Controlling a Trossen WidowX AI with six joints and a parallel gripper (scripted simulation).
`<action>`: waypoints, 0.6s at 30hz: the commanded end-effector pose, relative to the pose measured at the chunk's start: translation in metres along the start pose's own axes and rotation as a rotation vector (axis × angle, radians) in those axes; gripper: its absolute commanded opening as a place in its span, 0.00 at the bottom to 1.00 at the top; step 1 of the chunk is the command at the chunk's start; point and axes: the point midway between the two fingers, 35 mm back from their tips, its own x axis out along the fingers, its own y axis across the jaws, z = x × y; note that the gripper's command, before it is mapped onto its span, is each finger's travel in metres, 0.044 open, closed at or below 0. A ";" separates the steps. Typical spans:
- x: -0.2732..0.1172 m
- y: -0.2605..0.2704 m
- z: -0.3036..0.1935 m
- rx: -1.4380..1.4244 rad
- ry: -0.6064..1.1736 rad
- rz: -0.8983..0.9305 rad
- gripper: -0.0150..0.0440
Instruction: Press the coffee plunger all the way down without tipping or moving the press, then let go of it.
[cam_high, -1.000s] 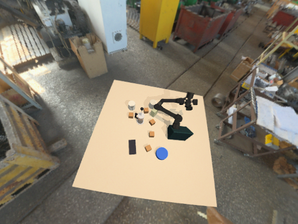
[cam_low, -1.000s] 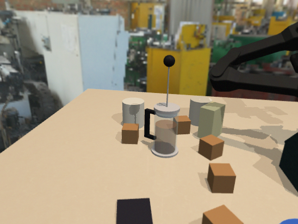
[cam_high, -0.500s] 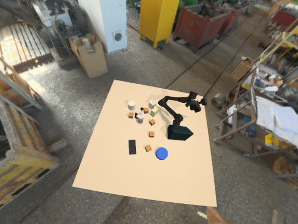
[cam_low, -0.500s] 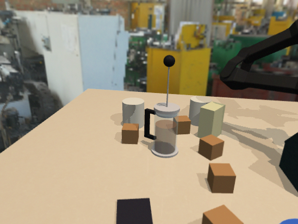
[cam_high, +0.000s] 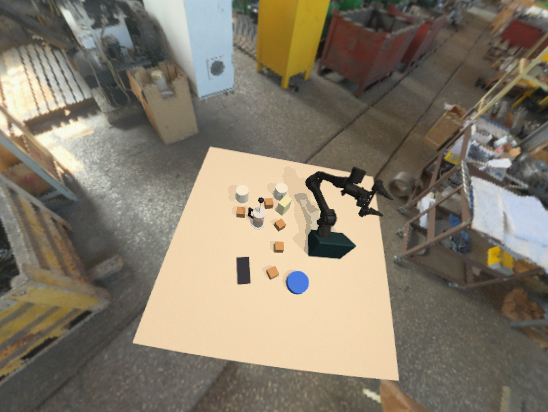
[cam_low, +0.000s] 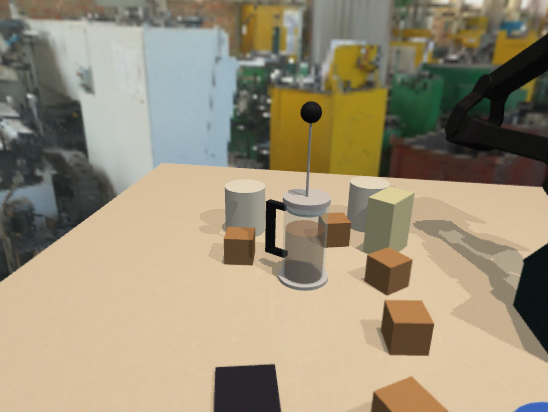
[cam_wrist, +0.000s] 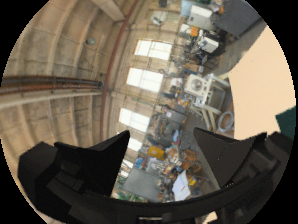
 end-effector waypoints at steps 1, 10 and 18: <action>-0.004 0.009 0.059 -0.125 -0.262 0.001 1.00; -0.068 0.016 0.190 -0.382 -0.895 -0.197 1.00; -0.175 0.000 0.269 -0.503 -1.370 -0.656 1.00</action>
